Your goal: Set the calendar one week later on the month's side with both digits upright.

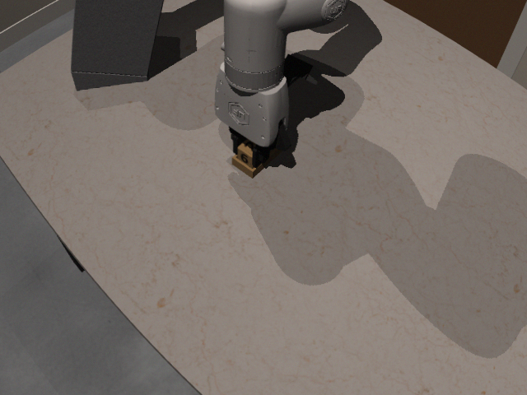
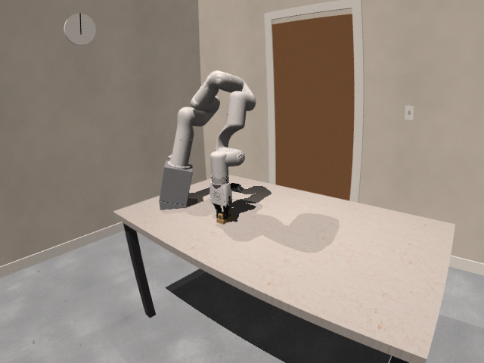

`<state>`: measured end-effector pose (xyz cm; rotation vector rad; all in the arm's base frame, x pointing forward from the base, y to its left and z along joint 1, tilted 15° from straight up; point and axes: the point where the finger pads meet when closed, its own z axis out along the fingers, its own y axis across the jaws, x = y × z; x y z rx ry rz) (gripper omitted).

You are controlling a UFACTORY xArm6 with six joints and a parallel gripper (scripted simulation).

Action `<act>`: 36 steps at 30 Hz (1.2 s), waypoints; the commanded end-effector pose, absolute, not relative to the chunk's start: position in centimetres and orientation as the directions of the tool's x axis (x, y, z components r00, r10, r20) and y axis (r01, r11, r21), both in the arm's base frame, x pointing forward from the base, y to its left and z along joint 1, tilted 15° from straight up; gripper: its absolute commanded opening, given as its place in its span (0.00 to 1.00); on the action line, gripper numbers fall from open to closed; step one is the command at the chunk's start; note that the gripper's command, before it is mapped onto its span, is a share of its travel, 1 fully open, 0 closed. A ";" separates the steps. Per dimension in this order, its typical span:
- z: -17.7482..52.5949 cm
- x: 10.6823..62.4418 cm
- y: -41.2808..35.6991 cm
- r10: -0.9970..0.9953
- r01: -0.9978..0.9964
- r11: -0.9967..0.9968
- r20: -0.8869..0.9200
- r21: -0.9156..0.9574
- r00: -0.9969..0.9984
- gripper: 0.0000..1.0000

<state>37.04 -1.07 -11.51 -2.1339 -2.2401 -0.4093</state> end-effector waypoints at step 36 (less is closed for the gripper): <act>-2.0 35.5 -3.1 0.979 0.984 0.030 0.194 0.177 -0.065 0.27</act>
